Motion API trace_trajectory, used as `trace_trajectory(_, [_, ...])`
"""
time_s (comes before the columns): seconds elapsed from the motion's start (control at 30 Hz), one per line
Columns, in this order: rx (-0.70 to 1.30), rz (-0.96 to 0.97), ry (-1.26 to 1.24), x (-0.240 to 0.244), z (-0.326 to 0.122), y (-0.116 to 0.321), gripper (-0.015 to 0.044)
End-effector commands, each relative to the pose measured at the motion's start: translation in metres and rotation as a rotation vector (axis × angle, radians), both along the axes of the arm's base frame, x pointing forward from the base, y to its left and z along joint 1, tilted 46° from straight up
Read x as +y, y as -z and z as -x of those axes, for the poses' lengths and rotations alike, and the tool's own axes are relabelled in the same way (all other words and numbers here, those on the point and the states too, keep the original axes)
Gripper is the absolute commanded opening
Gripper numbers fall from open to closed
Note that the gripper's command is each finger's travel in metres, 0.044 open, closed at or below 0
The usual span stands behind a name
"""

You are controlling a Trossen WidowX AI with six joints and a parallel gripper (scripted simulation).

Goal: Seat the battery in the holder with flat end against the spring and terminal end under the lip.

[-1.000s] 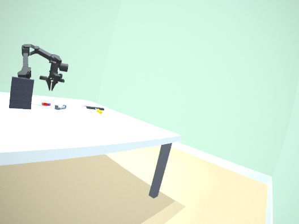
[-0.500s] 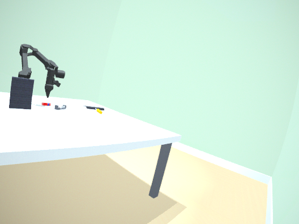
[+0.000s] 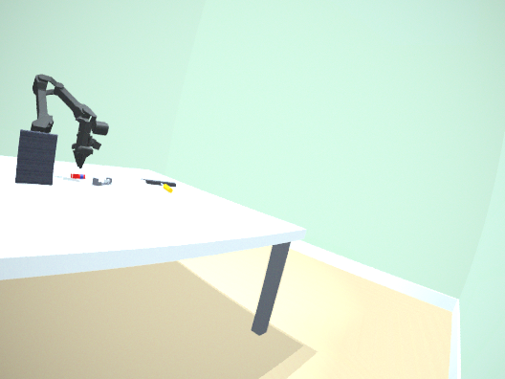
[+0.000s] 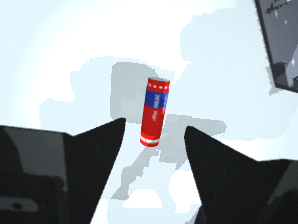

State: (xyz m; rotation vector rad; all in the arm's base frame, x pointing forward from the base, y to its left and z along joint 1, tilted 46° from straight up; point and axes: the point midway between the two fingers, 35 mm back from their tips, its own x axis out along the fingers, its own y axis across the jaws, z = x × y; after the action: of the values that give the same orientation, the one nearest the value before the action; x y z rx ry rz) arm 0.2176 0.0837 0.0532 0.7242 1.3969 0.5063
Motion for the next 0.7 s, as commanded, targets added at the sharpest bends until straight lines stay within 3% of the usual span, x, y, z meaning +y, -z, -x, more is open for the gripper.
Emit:
trace_trajectory(0.0, [0.008,-0.002,0.002,0.004,0.000,0.005,0.0228])
trace_trajectory(0.67, [0.008,-0.005,0.002,0.027,-0.003,0.026,0.0228])
